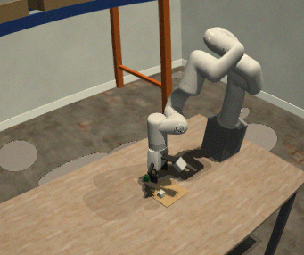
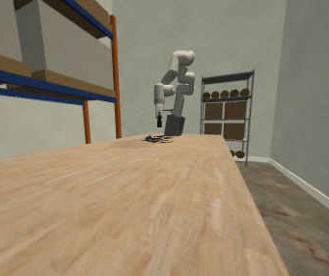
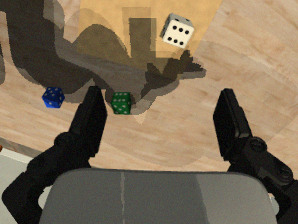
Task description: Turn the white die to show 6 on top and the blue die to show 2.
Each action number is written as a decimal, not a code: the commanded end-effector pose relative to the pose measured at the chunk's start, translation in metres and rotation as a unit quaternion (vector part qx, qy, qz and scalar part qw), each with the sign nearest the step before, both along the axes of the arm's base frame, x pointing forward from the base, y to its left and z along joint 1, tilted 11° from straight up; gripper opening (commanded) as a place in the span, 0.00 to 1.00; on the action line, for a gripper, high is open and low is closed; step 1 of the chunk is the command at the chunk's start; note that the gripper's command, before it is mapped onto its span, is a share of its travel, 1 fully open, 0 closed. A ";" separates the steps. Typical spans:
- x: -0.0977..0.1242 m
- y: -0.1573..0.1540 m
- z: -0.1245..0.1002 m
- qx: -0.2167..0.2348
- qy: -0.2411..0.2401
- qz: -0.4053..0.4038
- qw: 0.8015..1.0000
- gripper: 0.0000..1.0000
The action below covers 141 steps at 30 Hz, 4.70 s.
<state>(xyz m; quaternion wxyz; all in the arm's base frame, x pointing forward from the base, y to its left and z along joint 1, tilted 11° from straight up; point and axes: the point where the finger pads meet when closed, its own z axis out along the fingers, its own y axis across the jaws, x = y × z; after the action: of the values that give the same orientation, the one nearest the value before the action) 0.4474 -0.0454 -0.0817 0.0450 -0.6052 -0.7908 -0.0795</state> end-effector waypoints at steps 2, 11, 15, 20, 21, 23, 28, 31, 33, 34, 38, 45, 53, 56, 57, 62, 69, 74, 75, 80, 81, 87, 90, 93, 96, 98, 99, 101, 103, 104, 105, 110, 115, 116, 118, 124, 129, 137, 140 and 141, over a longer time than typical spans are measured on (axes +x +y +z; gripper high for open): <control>-0.005 -0.010 -0.002 0.002 -0.023 0.085 0.996 1.00; -0.017 -0.026 -0.007 -0.002 -0.053 0.242 0.969 1.00; -0.022 -0.034 -0.009 -0.005 -0.066 0.313 0.948 1.00; -0.029 -0.042 -0.012 -0.007 -0.081 0.387 0.918 1.00; -0.031 -0.044 -0.012 -0.008 -0.085 0.408 0.909 1.00; -0.034 -0.048 -0.013 -0.009 -0.091 0.442 0.893 1.00; -0.040 -0.055 -0.015 -0.012 -0.103 0.504 0.858 1.00; -0.043 -0.058 -0.016 -0.013 -0.108 0.534 0.839 1.00; -0.047 -0.062 -0.018 -0.014 -0.115 0.571 0.813 1.00; -0.048 -0.063 -0.018 -0.015 -0.117 0.583 0.804 1.00; -0.055 -0.070 -0.020 -0.017 -0.128 0.641 0.757 1.00; -0.065 -0.079 -0.023 -0.020 -0.141 0.716 0.683 1.00; -0.078 -0.090 -0.027 -0.024 -0.156 0.800 0.579 1.00; -0.084 -0.095 -0.028 -0.025 -0.162 0.835 0.526 1.00; -0.084 -0.095 -0.028 -0.025 -0.162 0.835 0.525 1.00; -0.093 -0.102 -0.031 -0.027 -0.169 0.878 0.447 1.00; -0.104 -0.110 -0.033 -0.029 -0.176 0.922 0.344 1.00; -0.112 -0.115 -0.035 -0.030 -0.180 0.945 0.272 1.00; -0.115 -0.116 -0.036 -0.030 -0.180 0.951 0.251 1.00; -0.121 -0.120 -0.037 -0.030 -0.182 0.964 0.192 1.00; -0.123 -0.121 -0.037 -0.030 -0.183 0.967 0.174 1.00; -0.132 -0.126 -0.039 -0.030 -0.184 0.978 0.092 1.00; -0.135 -0.127 -0.040 -0.030 -0.184 0.980 0.066 1.00; -0.137 -0.128 -0.040 -0.030 -0.184 0.981 0.049 1.00; -0.137 -0.129 -0.040 -0.030 -0.184 0.982 0.041 1.00; -0.138 -0.129 -0.040 -0.030 -0.184 0.982 0.039 1.00; -0.138 -0.129 -0.040 -0.030 -0.184 0.982 0.037 1.00; -0.138 -0.129 -0.040 -0.030 -0.184 0.982 0.035 1.00; -0.138 -0.129 -0.040 -0.030 -0.184 0.982 0.035 1.00; -0.138 -0.129 -0.040 -0.030 -0.184 0.982 0.035 1.00; -0.138 -0.129 -0.040 -0.030 -0.184 0.982 0.035 0.42; -0.138 -0.129 -0.040 -0.030 -0.184 0.982 0.035 0.42; -0.138 -0.129 -0.040 -0.030 -0.184 0.982 0.035 0.42; -0.138 -0.129 -0.040 -0.030 -0.184 0.982 0.035 0.42; -0.138 -0.129 -0.040 -0.030 -0.184 0.982 0.035 0.42; -0.138 -0.129 -0.040 -0.030 -0.184 0.982 0.035 0.42; -0.138 -0.129 -0.040 -0.030 -0.184 0.982 0.035 0.42; -0.138 -0.129 -0.040 -0.030 -0.184 0.982 0.035 0.42; -0.138 -0.129 -0.040 -0.030 -0.184 0.982 0.035 0.42; -0.138 -0.129 -0.040 -0.030 -0.184 0.982 0.035 0.42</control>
<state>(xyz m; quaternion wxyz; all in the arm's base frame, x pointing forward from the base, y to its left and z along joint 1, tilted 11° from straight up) 0.3081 -0.1737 -0.1228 -0.0842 0.7686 -0.6323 -0.0476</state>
